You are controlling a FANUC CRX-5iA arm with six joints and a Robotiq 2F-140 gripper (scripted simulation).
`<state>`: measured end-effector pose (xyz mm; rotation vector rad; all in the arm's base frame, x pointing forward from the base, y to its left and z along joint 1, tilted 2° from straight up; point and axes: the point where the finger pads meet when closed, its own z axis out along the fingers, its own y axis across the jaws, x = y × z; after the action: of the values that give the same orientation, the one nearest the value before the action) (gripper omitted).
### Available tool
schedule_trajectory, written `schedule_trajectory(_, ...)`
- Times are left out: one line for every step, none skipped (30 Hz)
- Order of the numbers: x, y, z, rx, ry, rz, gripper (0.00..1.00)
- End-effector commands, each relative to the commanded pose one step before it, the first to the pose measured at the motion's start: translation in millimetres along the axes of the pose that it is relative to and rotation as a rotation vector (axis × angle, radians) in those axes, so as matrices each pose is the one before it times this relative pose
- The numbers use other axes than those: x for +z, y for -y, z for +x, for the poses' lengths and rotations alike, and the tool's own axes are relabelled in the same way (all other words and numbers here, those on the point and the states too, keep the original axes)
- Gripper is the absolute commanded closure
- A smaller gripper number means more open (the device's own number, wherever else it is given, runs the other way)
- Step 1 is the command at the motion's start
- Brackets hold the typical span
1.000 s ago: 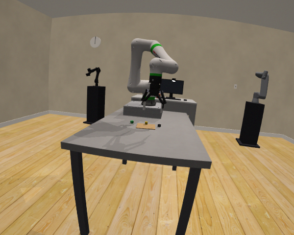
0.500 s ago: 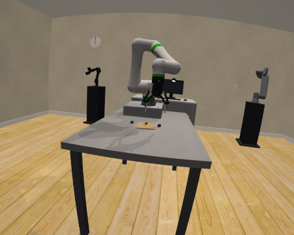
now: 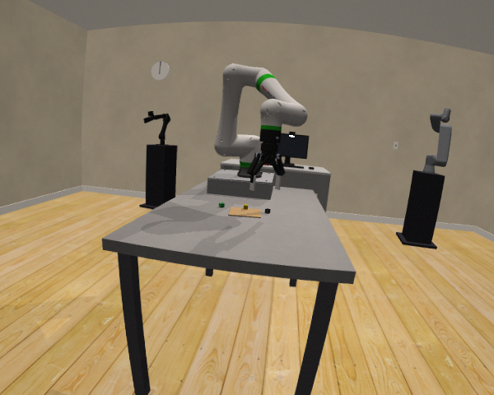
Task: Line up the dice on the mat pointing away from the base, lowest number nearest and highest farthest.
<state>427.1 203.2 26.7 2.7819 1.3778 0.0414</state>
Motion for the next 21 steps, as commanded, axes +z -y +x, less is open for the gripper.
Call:
schedule_trajectory(0.69,3.33,4.25,-0.14499,-0.00163,0.01164,0.0)
schedule_trajectory(0.35,1.16,1.73,-0.05276,0.0,-0.00001,0.0)
schedule_trajectory(0.12,0.36,0.6,-0.01759,0.0,-0.00001,0.0)
schedule_trajectory(0.32,0.94,1.62,-0.04737,0.0,-0.00001,0.0)
schedule_trajectory(0.11,0.29,0.55,-0.01579,0.0,0.0,0.0)
schedule_trajectory(0.38,1.0,1.97,-0.05575,0.0,-0.00002,0.0)
schedule_trajectory(0.27,0.64,1.45,-0.03996,0.0,-0.00001,0.0)
schedule_trajectory(0.06,0.12,0.31,-0.00829,0.0,0.0,0.0)
schedule_trajectory(0.28,0.59,1.5,-0.04078,0.0,-0.00001,0.0)
schedule_trajectory(0.23,0.44,1.25,-0.03347,0.0,-0.00001,0.0)
schedule_trajectory(0.18,0.32,1.0,-0.02647,0.0,-0.00001,0.0)
schedule_trajectory(0.14,0.22,0.76,-0.01994,0.0,-0.00001,0.0)
schedule_trajectory(0.1,0.14,0.54,-0.01403,0.0,0.0,0.0)
schedule_trajectory(0.06,0.09,0.34,-0.00892,0.0,0.0,0.0)
schedule_trajectory(0.0,0.0,0.0,0.0,0.0,0.0,0.0)
schedule_trajectory(0.0,0.0,0.0,0.0,0.0,0.0,0.0)
schedule_trajectory(0.03,0.05,0.19,-0.00479,0.0,0.0,0.0)
schedule_trajectory(0.01,0.02,0.07,-0.00185,0.0,0.0,0.0)
schedule_trajectory(0.0,0.0,0.01,-0.00027,0.0,0.0,0.0)
schedule_trajectory(0.0,0.0,0.0,0.0,0.0,0.0,0.79)
schedule_trajectory(0.0,0.0,0.0,0.0,0.0,0.0,0.79)
